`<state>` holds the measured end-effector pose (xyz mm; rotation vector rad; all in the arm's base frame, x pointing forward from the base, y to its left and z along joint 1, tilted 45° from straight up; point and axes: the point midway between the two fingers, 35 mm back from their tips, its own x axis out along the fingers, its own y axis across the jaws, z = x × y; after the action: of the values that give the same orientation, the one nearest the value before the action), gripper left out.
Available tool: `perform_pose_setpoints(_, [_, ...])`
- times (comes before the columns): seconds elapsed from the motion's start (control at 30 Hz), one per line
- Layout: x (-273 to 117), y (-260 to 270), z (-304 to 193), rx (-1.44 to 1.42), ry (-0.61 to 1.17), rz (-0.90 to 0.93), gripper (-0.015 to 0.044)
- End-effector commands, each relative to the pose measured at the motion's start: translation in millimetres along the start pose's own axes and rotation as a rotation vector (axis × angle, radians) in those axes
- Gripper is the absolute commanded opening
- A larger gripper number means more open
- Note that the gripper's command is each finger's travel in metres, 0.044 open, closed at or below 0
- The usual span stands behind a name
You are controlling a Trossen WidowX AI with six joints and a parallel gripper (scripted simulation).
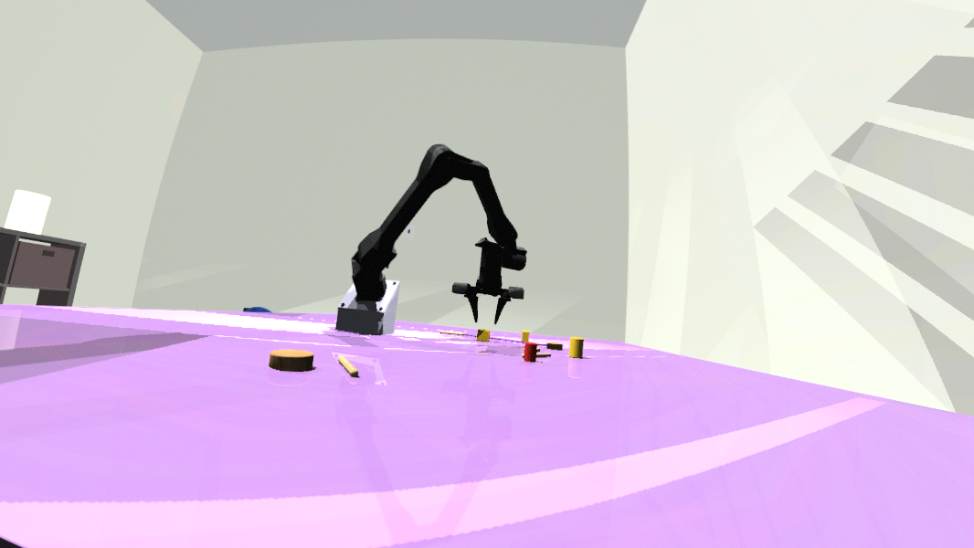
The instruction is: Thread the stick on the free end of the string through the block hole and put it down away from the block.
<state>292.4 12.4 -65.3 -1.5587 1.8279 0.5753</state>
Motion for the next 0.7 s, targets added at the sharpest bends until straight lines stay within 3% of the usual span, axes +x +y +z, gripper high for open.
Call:
perform_pose_setpoints(0.0, [8.4, 1.5, -1.7, -0.007, 0.008, 0.002, 0.0236])
perform_pose_setpoints(0.67, [30.0, 2.9, -3.1, -0.006, 0.010, 0.002, 0.0236])
